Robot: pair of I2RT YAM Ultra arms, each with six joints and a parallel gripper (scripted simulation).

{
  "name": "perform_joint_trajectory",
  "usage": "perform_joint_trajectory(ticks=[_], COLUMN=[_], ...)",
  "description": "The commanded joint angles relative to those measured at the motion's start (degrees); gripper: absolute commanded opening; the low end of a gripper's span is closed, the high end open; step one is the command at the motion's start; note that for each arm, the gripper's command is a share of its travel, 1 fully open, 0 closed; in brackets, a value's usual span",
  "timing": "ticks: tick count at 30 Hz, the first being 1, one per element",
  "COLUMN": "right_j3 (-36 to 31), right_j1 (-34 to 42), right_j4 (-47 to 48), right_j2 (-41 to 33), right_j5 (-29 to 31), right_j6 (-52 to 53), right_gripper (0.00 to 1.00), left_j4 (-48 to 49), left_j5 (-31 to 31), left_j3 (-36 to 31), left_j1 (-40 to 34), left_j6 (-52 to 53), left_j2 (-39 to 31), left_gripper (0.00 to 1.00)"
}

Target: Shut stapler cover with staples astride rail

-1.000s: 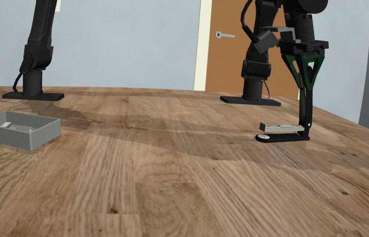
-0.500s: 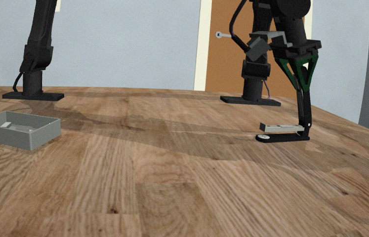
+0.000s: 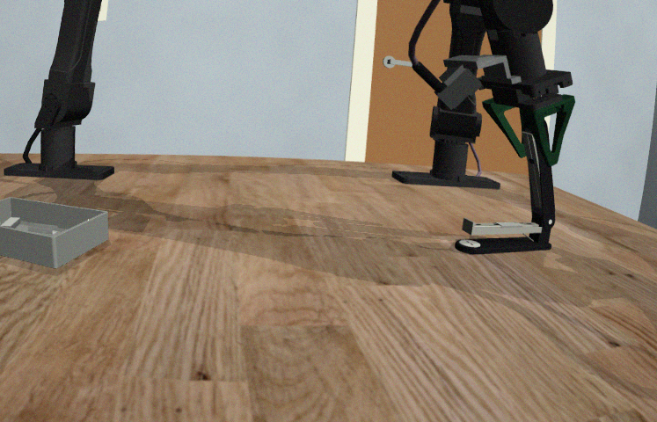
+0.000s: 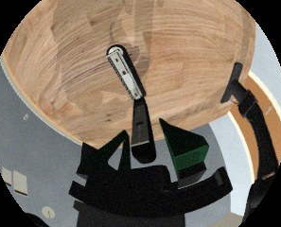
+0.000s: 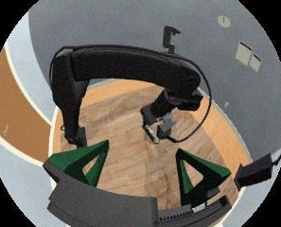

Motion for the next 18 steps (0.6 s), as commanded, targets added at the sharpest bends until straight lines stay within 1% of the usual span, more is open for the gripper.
perform_joint_trajectory(ticks=[1,7,8,13,16,17,18], right_j3=[1.31,1.31,1.31,1.31,1.31,1.31,1.31], right_j1=[-0.24,-0.24,-0.24,-0.24,-0.24,-0.24,-0.24], right_j4=[-0.53,-0.53,-0.53,-0.53,-0.53,-0.53,-0.53], right_j2=[-0.26,-0.26,-0.26,-0.26,-0.26,-0.26,-0.26], right_j5=[-0.05,-0.05,-0.05,-0.05,-0.05,-0.05,-0.05], right_j6=[-0.22,-0.22,-0.22,-0.22,-0.22,-0.22,-0.22], right_gripper=[1.0,1.0,1.0,1.0,1.0,1.0,1.0], left_j4=[-0.98,-0.93,-0.93,-0.52,-0.55,-0.52,-0.17], left_j5=[-0.69,-0.72,-0.73,-0.86,-0.9,-1.01,-1.13], left_j3=[2.23,2.6,2.59,3.09,3.29,4.04,3.62], left_j1=[-0.63,-1.04,-1.16,-2.58,-2.76,-2.82,-2.14], left_j6=[-0.28,-0.04,-0.05,0.4,0.44,0.41,0.42], left_j2=[-2.38,-3.22,-3.5,-7.19,-7.54,-7.16,-7.1], left_gripper=[0.52,0.52,0.64,0.64,0.64,0.53,0.5])
